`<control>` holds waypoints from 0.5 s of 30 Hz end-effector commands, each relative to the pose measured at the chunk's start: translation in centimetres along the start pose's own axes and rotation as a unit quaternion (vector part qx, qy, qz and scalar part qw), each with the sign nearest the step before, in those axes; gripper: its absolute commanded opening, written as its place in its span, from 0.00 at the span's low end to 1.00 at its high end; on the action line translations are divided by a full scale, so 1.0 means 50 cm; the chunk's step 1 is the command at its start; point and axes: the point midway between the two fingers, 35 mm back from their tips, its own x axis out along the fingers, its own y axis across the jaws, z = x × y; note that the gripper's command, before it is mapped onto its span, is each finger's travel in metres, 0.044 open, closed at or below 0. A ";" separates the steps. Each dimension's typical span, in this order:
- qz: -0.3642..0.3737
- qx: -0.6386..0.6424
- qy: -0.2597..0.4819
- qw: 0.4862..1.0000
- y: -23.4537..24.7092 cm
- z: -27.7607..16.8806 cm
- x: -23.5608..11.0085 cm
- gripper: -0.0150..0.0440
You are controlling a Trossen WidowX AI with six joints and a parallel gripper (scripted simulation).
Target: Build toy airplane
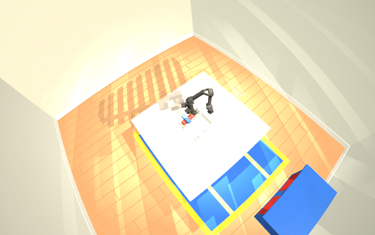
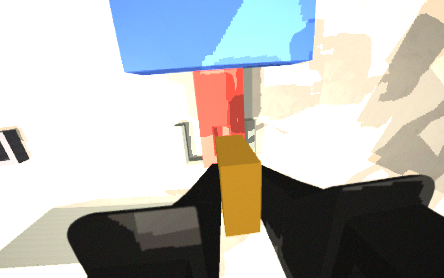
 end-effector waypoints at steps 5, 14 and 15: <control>0.000 -0.003 -0.001 1.000 0.000 0.001 0.015 0.37; 0.000 -0.003 -0.001 1.000 -0.001 0.002 0.045 0.37; 0.000 -0.003 -0.001 1.000 0.000 0.002 0.048 0.37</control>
